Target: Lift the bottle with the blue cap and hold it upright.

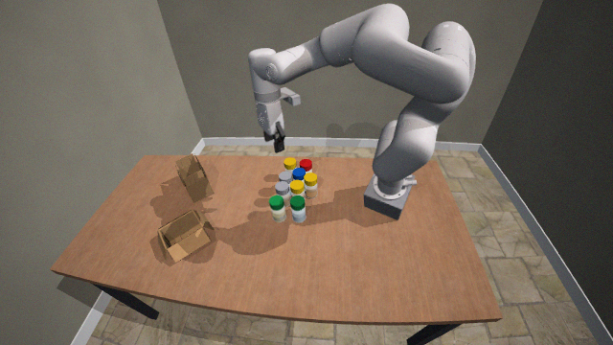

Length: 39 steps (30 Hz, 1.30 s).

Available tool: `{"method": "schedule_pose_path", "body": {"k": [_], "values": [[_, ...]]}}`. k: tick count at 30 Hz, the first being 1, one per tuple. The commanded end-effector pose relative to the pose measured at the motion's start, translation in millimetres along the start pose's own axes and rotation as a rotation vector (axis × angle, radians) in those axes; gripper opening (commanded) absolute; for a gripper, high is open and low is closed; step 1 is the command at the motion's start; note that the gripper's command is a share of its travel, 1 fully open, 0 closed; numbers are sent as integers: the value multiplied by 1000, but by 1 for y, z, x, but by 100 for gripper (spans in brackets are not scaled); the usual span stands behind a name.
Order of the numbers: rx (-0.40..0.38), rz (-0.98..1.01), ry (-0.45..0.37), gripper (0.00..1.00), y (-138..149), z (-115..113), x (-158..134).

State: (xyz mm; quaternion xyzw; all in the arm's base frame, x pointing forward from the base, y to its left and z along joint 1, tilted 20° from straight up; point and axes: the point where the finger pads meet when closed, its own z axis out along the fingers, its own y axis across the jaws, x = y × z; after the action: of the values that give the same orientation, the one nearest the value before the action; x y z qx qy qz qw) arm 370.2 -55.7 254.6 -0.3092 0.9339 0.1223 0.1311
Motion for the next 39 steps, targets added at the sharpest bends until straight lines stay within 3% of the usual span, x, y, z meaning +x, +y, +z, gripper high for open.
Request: {"method": "schedule_pose_path", "body": {"k": [1,10,18,27,35,39], "values": [[4,38,-2,79,-1,1,4],[9,393,0,79,-1,18,49],[0,380,0,79,0,19,48],[12,783,3,79,6,39,98],[0,762,2,79,7,40,95],[6,945,3,79,12,50,117]]}}
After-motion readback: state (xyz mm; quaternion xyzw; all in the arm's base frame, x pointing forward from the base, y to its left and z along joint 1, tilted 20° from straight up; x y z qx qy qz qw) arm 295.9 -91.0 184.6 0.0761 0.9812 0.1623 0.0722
